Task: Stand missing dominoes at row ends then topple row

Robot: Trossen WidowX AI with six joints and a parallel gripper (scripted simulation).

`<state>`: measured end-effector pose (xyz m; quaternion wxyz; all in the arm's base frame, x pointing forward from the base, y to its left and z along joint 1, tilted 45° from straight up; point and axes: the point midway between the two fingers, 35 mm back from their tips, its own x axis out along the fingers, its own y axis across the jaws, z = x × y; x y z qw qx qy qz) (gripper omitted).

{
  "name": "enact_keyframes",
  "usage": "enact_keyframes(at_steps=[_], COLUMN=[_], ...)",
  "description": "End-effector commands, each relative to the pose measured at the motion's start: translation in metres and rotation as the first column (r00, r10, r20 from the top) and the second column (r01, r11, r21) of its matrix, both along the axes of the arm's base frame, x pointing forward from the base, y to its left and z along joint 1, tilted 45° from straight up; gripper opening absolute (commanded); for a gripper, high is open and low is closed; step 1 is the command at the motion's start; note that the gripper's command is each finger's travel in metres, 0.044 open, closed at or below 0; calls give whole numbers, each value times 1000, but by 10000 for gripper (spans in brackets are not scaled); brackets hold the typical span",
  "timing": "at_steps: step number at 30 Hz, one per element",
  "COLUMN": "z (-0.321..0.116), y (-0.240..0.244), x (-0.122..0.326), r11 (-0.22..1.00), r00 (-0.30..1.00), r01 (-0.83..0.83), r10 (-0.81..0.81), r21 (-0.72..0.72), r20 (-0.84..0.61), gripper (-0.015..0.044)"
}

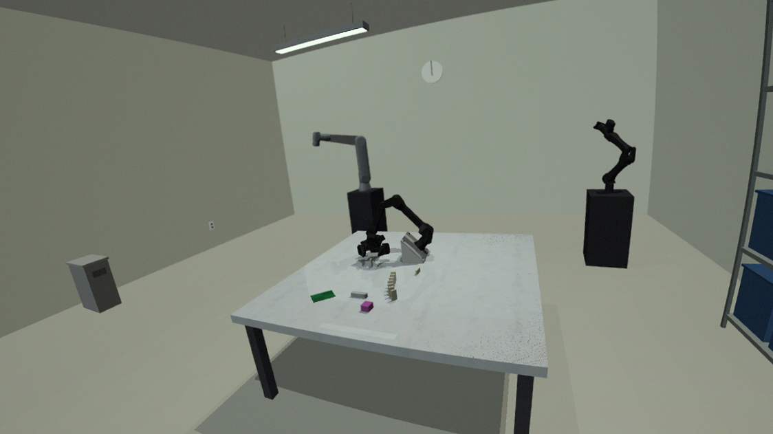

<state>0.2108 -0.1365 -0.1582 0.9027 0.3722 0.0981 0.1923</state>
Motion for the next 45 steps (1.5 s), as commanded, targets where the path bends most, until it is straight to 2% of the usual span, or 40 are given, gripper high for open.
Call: enact_keyframes(at_steps=[1, 5, 11, 15, 20, 23, 26, 32, 45], z=[17, 16, 13, 13, 15, 22, 32, 44, 46], y=[-19, -18, -12, -11, -16, -21, -26, -34, -35], x=[5, 6, 11, 16, 19, 23, 29, 36, 36], r11=[1000, 1000, 941, 870, 836, 854, 895, 919, 920], r00=[1000, 1000, 910, 719, 378, 141, -73, -308, -329], r01=[1, -25, -212, -212, -40, 96, 188, 337, 347], r10=[-1, 25, 289, 448, 520, 498, 424, 313, 300], r21=[-28, -1, 265, 446, 547, 512, 405, 205, 181], r20=[10, -15, -299, -531, -766, -856, -903, -899, -895], gripper=[440, 440, 440, 440, 440, 440, 440, 440, 440])
